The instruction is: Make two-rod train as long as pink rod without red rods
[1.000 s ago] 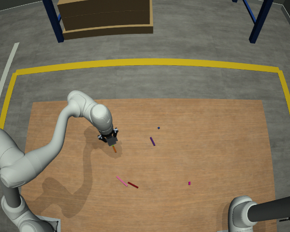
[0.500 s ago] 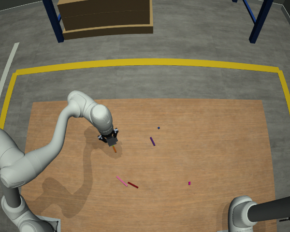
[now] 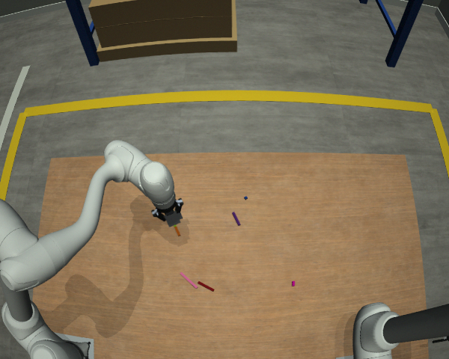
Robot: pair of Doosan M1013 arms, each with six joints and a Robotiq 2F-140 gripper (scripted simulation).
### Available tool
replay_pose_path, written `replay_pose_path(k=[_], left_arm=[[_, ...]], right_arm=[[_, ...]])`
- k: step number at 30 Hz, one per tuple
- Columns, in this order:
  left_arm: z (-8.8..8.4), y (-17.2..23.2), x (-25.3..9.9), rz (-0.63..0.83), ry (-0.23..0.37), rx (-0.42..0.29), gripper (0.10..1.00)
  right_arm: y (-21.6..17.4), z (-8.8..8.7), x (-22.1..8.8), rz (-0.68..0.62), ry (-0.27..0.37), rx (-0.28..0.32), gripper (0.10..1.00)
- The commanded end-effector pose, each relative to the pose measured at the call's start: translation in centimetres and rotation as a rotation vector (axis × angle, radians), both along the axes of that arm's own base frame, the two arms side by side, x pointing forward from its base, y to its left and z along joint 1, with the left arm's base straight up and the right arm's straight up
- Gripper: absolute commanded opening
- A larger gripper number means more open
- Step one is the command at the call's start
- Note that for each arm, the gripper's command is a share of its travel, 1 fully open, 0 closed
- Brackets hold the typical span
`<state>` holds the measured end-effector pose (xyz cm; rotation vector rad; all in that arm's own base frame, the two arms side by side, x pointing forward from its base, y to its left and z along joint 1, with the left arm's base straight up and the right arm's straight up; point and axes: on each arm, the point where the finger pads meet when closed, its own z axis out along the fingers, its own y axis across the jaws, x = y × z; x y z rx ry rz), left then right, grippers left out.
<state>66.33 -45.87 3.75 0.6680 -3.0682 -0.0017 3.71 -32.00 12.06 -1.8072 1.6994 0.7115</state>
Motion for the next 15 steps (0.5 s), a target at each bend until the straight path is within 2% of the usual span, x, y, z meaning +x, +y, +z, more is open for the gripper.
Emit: replay_pose_path(k=[1,5,15], left_arm=[[0.13,-0.02,0.05,0.000,-0.002,-0.001,0.124],[0.13,-0.02,0.05,0.000,-0.002,-0.001,0.124],[0.13,-0.02,0.05,0.000,-0.002,-0.001,0.188]], right_arm=[[-0.03,0.04,0.01,0.000,0.000,-0.001,1.000],[-0.03,0.04,0.01,0.000,0.000,-0.001,1.000],[-0.03,0.04,0.01,0.000,0.000,-0.001,1.000]])
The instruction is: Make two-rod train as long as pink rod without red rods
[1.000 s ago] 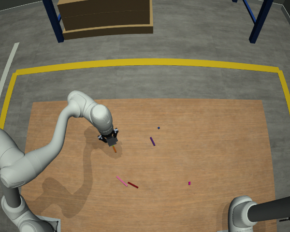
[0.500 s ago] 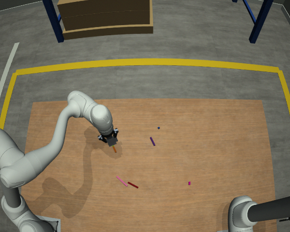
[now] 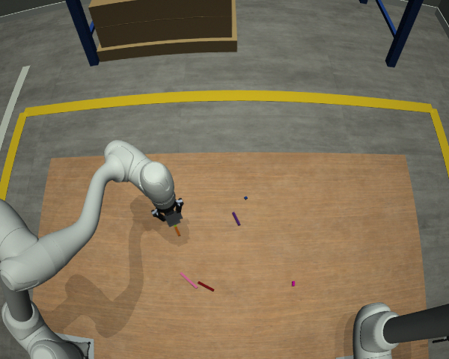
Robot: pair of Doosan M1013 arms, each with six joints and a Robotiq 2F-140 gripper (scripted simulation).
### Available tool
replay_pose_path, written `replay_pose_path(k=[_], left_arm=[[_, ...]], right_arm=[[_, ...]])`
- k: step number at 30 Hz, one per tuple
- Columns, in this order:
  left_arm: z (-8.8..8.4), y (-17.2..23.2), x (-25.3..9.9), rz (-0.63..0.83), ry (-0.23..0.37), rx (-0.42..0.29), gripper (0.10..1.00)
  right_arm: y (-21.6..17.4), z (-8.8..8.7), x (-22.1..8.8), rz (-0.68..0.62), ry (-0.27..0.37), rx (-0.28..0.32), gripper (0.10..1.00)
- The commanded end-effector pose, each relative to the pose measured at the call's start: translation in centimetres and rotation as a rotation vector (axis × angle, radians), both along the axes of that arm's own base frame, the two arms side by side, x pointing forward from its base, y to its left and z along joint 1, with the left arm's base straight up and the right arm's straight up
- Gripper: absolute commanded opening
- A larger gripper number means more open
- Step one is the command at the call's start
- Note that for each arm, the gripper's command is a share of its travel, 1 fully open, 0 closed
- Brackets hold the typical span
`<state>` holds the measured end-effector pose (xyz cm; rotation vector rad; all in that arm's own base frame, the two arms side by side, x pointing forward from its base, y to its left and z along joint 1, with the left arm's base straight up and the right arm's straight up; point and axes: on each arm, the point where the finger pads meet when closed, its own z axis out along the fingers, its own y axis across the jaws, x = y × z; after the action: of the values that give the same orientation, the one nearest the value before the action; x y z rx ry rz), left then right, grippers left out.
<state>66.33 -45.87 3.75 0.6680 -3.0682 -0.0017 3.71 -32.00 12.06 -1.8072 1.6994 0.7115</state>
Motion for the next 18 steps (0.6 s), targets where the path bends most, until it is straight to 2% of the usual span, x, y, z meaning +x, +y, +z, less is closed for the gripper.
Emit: replay_pose_path(k=[1,5,18], left_arm=[[0.13,-0.02,0.05,0.000,-0.002,-0.001,0.188],[0.13,-0.02,0.05,0.000,-0.002,-0.001,0.231],[0.20,-0.02,0.05,0.000,-0.002,-0.001,0.231]], right_arm=[[-0.03,0.04,0.01,0.000,0.000,-0.001,1.000],[-0.03,0.04,0.01,0.000,0.000,-0.001,1.000],[-0.03,0.04,0.01,0.000,0.000,-0.001,1.000]])
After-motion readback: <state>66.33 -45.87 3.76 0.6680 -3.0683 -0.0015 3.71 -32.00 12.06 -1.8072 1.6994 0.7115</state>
